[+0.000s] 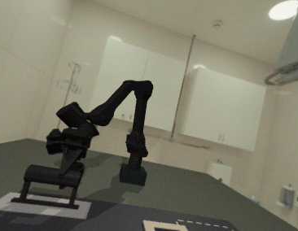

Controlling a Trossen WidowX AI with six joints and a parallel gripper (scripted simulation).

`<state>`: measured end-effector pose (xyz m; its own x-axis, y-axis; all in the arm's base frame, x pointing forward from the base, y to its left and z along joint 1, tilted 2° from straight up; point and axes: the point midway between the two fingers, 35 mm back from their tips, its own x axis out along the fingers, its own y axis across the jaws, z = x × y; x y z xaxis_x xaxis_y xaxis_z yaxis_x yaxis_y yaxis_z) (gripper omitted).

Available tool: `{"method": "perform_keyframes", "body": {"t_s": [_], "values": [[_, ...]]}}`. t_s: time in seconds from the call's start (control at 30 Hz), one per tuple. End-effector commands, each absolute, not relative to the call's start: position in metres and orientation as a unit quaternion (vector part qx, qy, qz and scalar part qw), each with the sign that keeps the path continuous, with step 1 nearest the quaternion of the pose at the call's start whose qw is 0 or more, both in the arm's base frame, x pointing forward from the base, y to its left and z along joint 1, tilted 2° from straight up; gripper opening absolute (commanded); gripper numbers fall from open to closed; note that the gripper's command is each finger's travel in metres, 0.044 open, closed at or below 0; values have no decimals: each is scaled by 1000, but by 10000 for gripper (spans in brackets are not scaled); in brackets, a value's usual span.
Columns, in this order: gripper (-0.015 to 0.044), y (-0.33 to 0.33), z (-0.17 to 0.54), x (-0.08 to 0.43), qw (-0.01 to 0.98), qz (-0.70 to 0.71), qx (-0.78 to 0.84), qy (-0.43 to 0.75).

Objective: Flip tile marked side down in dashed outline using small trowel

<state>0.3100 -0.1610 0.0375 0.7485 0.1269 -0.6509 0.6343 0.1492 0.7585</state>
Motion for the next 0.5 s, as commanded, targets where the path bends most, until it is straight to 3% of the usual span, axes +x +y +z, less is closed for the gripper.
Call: {"method": "perform_keyframes", "body": {"t_s": [0.0,0.37,0.47], "values": [[300,-160,33,315,693,-185,627,304],[300,-158,23,326,694,-184,627,303],[221,-158,23,326,694,-184,627,303]]}}
